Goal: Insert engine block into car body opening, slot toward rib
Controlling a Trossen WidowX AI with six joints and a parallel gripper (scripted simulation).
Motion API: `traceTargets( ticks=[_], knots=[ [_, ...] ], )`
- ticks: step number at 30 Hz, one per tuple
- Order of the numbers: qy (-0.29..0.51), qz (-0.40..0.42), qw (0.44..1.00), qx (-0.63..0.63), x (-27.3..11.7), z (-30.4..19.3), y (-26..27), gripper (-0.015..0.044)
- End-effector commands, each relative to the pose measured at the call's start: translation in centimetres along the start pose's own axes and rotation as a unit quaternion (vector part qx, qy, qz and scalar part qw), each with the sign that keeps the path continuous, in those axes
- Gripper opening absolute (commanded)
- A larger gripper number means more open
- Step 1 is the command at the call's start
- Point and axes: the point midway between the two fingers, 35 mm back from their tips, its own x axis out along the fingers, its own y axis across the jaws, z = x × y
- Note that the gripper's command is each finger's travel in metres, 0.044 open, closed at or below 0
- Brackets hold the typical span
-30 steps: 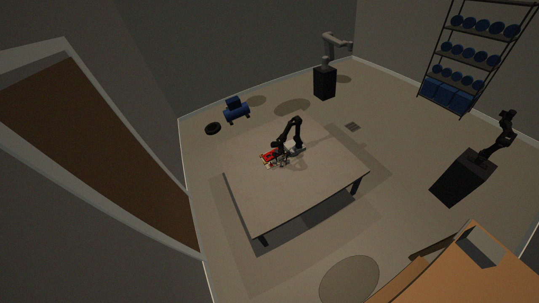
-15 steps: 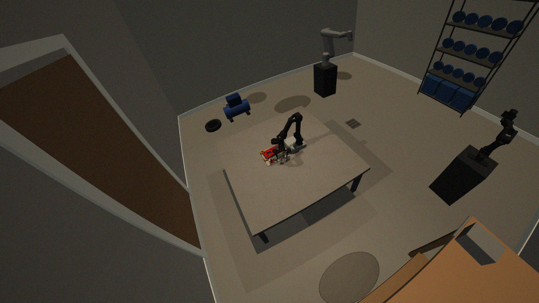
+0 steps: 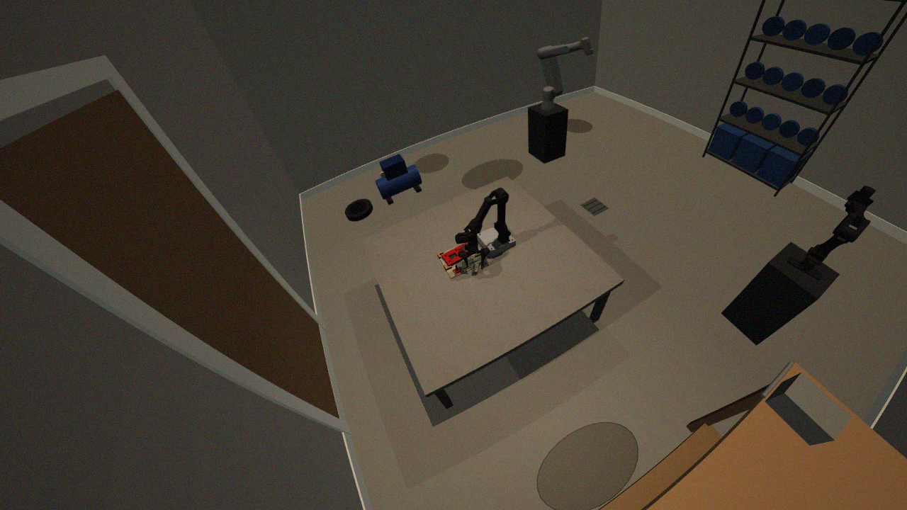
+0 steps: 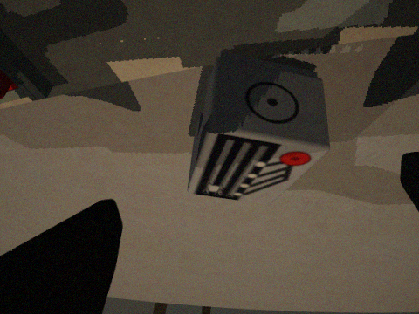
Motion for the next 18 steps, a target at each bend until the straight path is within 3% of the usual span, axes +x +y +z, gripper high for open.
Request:
traceTargets(
  ticks=[1, 18],
  knots=[
    [-0.013, -0.008, 0.997, -0.07, 0.05, -0.23, 0.36, 0.044],
    [-0.052, -0.06, 0.94, -0.33, 0.18, -0.69, 0.67, 0.044]
  ],
)
